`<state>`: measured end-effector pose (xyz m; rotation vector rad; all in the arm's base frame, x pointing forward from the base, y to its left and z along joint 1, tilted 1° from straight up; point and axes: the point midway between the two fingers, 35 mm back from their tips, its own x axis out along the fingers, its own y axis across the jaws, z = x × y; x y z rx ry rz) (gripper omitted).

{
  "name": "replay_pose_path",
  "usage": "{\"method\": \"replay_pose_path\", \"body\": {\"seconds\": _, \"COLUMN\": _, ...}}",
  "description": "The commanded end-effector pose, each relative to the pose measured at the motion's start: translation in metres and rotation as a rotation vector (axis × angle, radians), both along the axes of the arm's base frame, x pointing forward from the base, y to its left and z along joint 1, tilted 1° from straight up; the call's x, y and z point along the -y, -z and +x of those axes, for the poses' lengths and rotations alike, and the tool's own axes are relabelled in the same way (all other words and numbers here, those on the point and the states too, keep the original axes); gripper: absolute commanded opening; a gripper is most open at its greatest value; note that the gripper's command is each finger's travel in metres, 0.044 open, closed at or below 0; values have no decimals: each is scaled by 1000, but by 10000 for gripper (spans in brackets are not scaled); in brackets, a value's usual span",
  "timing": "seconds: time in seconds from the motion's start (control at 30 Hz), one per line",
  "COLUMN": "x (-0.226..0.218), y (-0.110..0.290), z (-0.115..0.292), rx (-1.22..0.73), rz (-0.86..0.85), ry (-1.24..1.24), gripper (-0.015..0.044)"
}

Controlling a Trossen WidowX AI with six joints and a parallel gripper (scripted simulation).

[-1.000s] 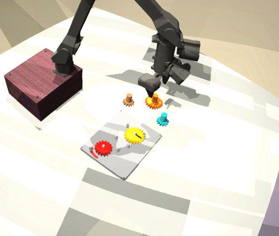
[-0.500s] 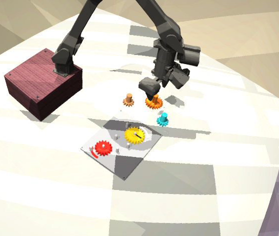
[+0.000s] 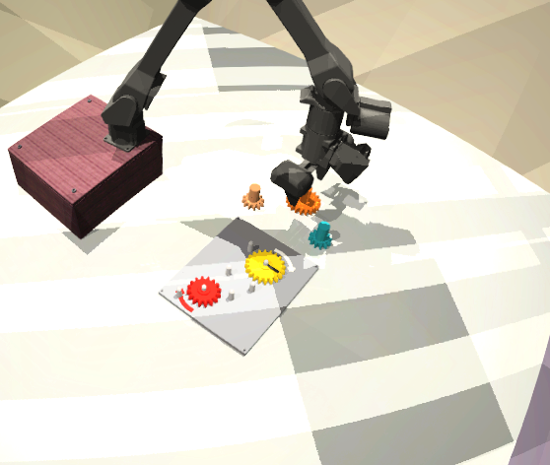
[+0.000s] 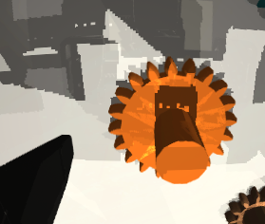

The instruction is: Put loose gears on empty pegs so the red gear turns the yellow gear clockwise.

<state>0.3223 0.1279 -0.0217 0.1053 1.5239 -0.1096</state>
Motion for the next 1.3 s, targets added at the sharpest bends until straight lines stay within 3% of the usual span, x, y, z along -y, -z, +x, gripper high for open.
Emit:
{"method": "replay_pose_path", "body": {"seconds": 0.0, "x": 1, "y": 2, "z": -1, "rx": -1, "rz": -4, "ry": 4, "gripper": 387}}
{"method": "replay_pose_path", "body": {"seconds": 0.37, "x": 1, "y": 2, "z": -1, "rx": -1, "rz": -4, "ry": 4, "gripper": 99}}
{"method": "replay_pose_path", "body": {"seconds": 0.63, "x": 1, "y": 2, "z": -1, "rx": -1, "rz": -4, "ry": 4, "gripper": 45}}
{"method": "replay_pose_path", "body": {"seconds": 0.7, "x": 1, "y": 1, "z": -1, "rx": -1, "rz": -4, "ry": 4, "gripper": 0}}
{"method": "replay_pose_path", "body": {"seconds": 1.27, "x": -2, "y": -44, "z": 8, "rx": 0, "rz": -4, "ry": 4, "gripper": 0}}
